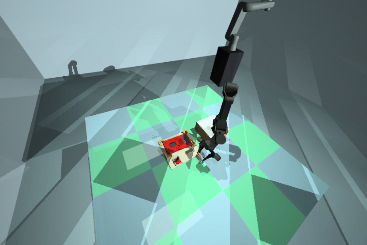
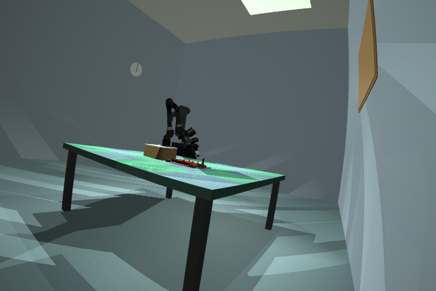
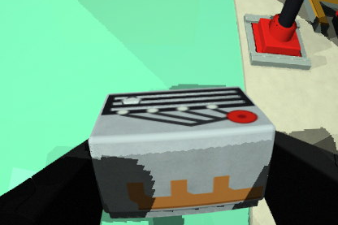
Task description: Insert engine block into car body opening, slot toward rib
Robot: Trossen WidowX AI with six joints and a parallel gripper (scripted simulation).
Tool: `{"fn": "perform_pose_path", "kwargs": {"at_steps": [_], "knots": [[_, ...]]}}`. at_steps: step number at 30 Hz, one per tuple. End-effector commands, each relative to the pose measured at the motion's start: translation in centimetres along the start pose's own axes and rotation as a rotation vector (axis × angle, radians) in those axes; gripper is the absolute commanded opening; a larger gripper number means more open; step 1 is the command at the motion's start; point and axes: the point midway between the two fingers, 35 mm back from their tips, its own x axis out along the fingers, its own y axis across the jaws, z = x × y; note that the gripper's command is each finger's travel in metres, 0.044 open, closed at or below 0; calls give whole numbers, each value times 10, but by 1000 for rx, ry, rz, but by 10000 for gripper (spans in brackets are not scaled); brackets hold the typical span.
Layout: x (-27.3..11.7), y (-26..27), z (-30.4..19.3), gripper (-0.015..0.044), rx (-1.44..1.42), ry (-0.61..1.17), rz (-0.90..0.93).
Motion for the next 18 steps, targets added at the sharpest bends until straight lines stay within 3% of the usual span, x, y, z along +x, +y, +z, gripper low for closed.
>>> {"fn": "perform_pose_path", "kwargs": {"at_steps": [1,18], "knots": [[4,-2,-8,0,-8,5,-5],[19,-3,-27,0,-9,5,-5]]}}
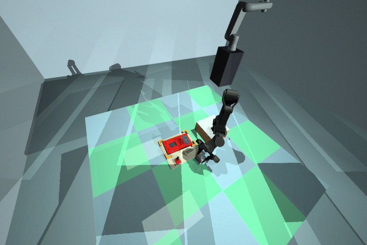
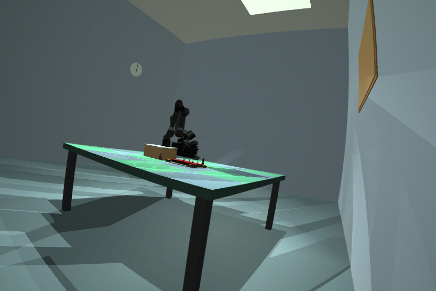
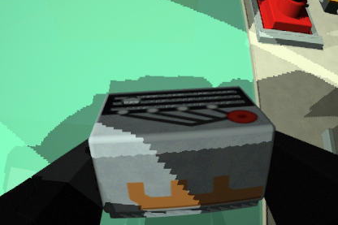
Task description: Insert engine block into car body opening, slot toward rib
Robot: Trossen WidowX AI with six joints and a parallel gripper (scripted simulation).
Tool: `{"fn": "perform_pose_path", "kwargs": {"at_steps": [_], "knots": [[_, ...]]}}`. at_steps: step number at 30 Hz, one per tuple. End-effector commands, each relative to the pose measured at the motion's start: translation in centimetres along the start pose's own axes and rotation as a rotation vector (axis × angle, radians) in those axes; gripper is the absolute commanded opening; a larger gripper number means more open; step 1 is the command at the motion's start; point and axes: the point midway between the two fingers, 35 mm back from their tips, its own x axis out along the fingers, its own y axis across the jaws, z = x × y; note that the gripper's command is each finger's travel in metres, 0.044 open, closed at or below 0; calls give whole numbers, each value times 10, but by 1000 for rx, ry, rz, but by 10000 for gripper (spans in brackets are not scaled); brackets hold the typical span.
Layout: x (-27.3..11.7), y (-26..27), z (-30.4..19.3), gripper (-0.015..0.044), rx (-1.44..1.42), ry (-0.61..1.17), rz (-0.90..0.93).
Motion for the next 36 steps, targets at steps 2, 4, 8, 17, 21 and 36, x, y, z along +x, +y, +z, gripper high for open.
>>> {"fn": "perform_pose_path", "kwargs": {"at_steps": [2,4,8,17,21,36], "knots": [[4,-1,-8,0,-8,5,-1],[6,-1,-11,0,-8,5,-1],[10,-2,-16,0,-8,5,-1],[20,-2,-28,0,-9,6,-1],[24,-2,-33,0,-9,6,-1],[21,-3,-28,289,2,-9,-4]]}}
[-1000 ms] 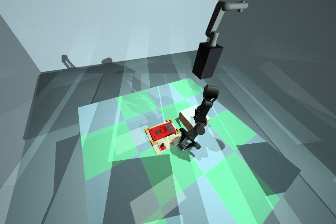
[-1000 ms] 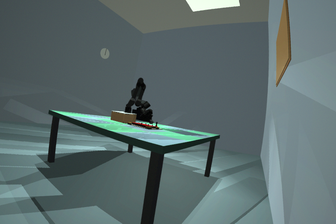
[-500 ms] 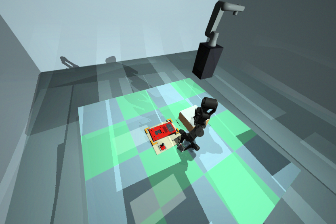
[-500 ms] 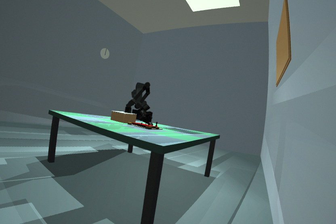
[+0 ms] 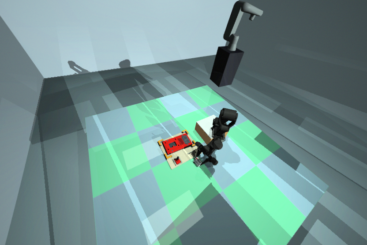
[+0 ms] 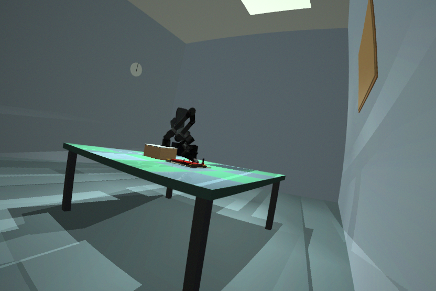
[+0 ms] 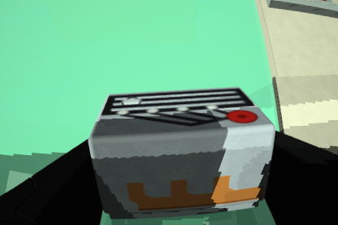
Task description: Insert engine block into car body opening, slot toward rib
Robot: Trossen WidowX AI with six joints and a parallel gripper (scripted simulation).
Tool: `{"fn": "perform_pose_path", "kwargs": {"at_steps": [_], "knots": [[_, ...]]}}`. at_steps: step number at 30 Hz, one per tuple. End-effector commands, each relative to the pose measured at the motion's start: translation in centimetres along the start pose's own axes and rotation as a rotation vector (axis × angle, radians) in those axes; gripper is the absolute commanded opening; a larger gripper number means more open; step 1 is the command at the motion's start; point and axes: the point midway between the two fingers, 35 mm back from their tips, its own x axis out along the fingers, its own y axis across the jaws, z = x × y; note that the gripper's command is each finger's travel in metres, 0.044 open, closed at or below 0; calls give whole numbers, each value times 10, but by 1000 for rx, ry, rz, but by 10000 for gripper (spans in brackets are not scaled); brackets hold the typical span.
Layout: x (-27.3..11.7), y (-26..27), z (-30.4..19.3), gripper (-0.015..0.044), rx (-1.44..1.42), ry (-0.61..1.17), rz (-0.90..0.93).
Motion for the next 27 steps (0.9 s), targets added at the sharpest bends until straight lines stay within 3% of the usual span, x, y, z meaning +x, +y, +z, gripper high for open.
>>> {"fn": "perform_pose_path", "kwargs": {"at_steps": [1,6,27], "knots": [[0,0,-1,315,-1,2,0],[0,0,-1,440,-1,2,0],[-27,1,4,440,-12,22,-2]]}}
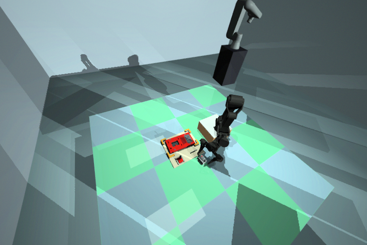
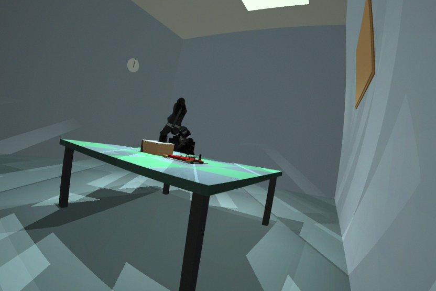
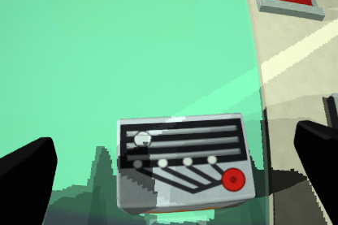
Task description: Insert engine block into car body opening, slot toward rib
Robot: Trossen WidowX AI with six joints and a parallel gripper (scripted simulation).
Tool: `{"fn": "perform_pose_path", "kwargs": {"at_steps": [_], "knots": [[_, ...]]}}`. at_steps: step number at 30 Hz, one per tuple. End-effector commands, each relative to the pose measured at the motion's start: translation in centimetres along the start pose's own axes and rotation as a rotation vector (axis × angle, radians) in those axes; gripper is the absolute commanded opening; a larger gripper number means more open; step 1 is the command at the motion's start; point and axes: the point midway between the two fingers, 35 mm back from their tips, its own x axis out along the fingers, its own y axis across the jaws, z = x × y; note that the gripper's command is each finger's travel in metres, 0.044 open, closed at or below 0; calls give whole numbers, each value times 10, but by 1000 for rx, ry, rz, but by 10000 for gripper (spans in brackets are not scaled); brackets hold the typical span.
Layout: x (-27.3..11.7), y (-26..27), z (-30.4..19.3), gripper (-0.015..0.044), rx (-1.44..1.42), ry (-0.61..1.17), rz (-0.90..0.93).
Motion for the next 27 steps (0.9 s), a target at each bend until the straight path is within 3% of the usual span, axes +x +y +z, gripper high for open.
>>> {"fn": "perform_pose_path", "kwargs": {"at_steps": [1,27], "knots": [[-4,-2,-2,440,-1,6,-6],[-3,0,-1,440,-3,3,-1]]}}
